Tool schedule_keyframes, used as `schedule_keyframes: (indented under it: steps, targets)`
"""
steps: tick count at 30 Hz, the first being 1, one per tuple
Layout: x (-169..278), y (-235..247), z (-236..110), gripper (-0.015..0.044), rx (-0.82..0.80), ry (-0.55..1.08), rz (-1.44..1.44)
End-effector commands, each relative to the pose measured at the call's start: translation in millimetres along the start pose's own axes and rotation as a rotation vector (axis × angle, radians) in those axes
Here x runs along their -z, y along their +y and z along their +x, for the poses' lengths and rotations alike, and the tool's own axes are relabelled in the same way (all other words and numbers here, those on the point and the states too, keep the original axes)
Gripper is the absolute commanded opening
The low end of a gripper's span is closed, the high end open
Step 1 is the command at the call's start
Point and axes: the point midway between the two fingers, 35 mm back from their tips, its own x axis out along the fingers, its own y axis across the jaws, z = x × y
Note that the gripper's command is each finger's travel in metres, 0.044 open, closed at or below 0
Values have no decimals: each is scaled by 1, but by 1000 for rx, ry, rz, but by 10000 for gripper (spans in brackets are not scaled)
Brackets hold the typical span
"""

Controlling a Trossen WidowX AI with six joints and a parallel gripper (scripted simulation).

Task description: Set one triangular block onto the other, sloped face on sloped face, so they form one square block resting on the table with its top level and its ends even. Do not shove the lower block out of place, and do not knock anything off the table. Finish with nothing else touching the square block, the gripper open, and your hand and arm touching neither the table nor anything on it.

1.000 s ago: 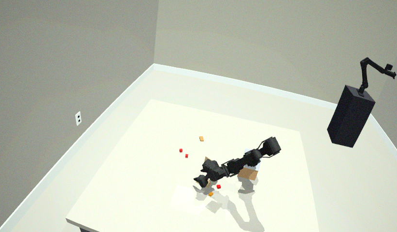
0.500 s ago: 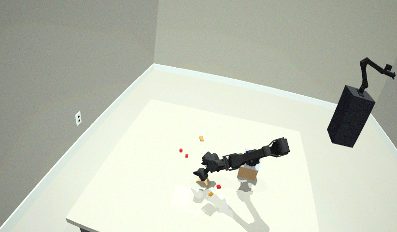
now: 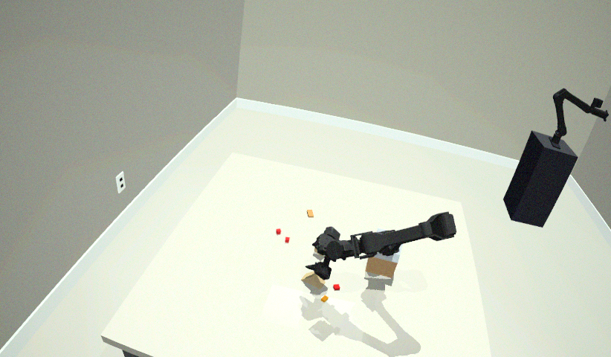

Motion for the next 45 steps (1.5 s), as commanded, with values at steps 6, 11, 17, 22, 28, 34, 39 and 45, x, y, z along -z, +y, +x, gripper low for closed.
schedule_keyframes:
  steps: [6, 11, 17, 22, 28, 34, 39, 45]
  targets:
    - [41, 21, -21, 440, -41, 42, -1115]
    - [59, 27, -34, 440, -79, 36, -1687]
    - [71, 30, -44, 440, -108, 14, -2106]
    - [80, 31, -52, 440, -127, -18, -2450]
    - [84, 31, -56, 440, -135, -45, -2695]
    - [84, 31, -56, 440, -135, -45, -2695]
    - [84, 31, -56, 440, -135, -45, -2695]
    - [84, 32, -55, 440, -135, -45, -2695]
